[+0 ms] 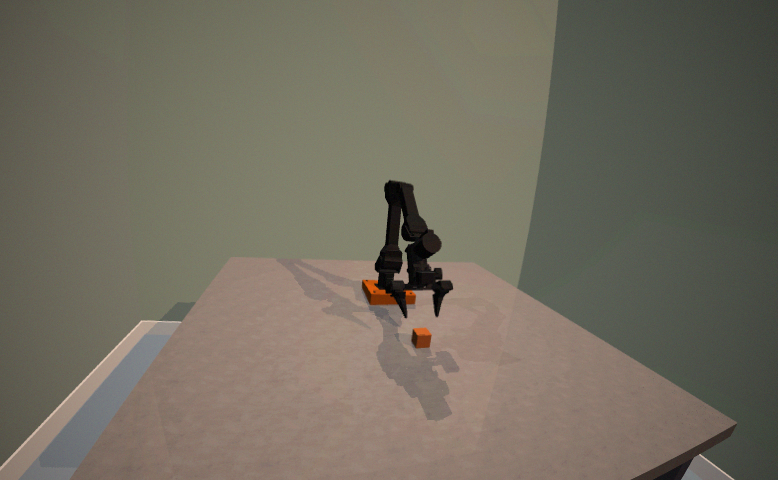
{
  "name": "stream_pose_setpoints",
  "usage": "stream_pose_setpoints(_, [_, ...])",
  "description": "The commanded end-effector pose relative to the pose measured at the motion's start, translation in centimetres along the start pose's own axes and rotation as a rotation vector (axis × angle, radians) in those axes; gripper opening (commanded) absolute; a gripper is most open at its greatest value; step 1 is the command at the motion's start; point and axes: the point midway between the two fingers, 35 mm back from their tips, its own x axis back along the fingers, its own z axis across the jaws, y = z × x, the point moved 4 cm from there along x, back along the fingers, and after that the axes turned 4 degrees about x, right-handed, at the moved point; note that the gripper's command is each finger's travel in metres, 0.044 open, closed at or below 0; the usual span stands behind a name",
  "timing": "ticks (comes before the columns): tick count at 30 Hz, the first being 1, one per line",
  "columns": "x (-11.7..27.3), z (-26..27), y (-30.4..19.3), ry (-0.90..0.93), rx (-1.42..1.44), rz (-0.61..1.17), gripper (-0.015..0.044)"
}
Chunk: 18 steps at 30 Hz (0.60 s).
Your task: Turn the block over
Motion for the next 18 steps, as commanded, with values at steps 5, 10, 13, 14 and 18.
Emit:
stream_pose_setpoints(5, [1.3, -0.1, 1.3, 0.007, 0.002, 0.064, 0.044])
stream_pose_setpoints(10, [1.0, -0.2, 3.7, 0.017, 0.005, 0.239, 0.044])
stream_pose_setpoints(13, [0.9, -0.3, 4.9, 0.024, 0.005, 0.343, 0.044])
stream_pose_setpoints(14, [0.8, -0.3, 5.3, 0.026, 0.005, 0.378, 0.044])
stream_pose_setpoints(18, [0.7, -0.4, 6.7, 0.038, 0.004, 0.517, 0.044])
